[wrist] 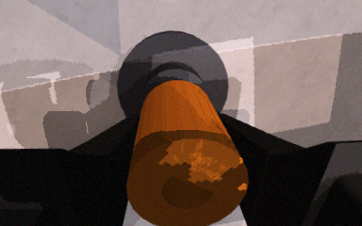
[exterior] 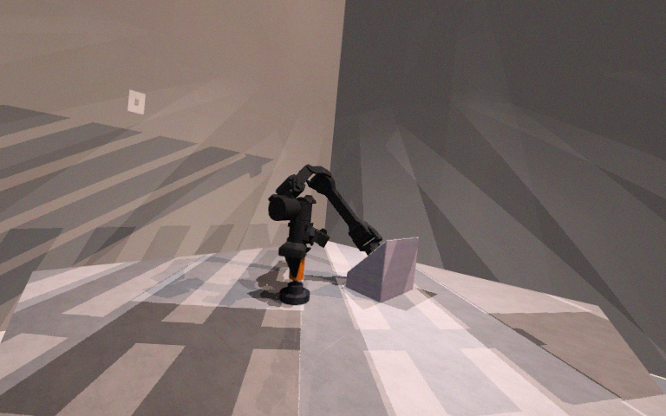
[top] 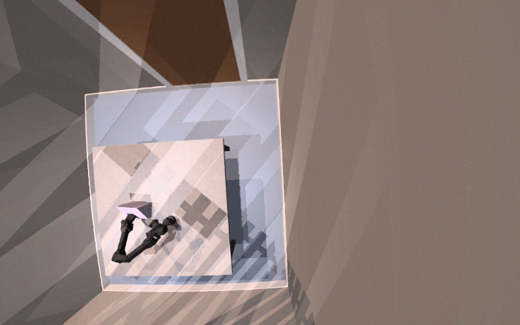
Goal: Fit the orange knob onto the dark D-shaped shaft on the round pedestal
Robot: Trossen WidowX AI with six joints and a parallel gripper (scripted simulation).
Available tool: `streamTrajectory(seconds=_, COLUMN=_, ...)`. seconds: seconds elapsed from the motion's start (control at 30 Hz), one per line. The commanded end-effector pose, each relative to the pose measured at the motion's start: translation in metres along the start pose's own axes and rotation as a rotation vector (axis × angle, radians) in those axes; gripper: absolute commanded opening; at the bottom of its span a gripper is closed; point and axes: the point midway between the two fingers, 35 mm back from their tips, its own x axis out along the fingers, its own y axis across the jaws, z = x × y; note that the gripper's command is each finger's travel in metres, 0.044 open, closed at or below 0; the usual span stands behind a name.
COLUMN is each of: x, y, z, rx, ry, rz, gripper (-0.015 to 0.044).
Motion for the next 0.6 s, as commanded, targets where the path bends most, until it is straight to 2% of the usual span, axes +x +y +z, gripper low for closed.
streamTrajectory(seconds=0.0, x=0.0004, y=0.0001, z=-0.0004, rx=-0.004, ry=0.002, rz=0.000, gripper=0.0000)
streamTrajectory(seconds=0.27, x=-0.0040, y=0.0002, z=-0.0007, rx=-0.013, ry=0.001, rz=0.000, gripper=0.0000)
streamTrajectory(seconds=0.57, x=-0.0011, y=0.0000, z=0.0000, rx=-0.214, ry=0.002, rz=0.000, gripper=0.0000)
